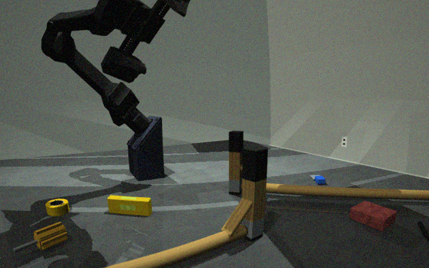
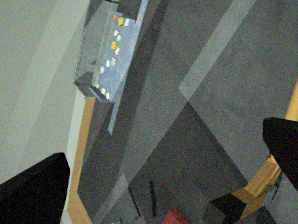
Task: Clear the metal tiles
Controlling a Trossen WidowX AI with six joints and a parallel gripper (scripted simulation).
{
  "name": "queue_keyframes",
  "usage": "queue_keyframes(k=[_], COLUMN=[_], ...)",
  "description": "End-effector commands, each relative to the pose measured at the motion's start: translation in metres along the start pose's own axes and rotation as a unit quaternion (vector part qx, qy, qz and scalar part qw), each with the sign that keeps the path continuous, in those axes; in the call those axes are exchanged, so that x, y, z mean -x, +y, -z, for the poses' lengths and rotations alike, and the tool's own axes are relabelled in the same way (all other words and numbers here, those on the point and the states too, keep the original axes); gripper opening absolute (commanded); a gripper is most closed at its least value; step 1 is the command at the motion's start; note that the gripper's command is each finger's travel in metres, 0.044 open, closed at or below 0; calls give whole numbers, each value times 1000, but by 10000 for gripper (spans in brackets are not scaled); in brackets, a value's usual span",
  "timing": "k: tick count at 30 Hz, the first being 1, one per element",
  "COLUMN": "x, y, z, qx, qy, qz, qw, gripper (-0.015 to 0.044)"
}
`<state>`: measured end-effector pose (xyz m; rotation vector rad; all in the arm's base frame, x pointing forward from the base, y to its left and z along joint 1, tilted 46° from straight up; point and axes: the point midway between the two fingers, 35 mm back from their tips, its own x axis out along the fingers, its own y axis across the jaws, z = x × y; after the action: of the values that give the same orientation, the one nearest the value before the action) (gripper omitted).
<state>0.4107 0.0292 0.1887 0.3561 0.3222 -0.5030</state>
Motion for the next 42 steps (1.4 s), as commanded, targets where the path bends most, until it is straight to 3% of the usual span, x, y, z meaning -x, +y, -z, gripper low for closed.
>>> queue_keyframes(k=[1, 42], x=[-9, -49], y=[-12, -175], z=[-15, -142], qx=[-39, -338], qy=[-13, -183], qz=[12, 121], qw=[999, 915], gripper=[440, 440])
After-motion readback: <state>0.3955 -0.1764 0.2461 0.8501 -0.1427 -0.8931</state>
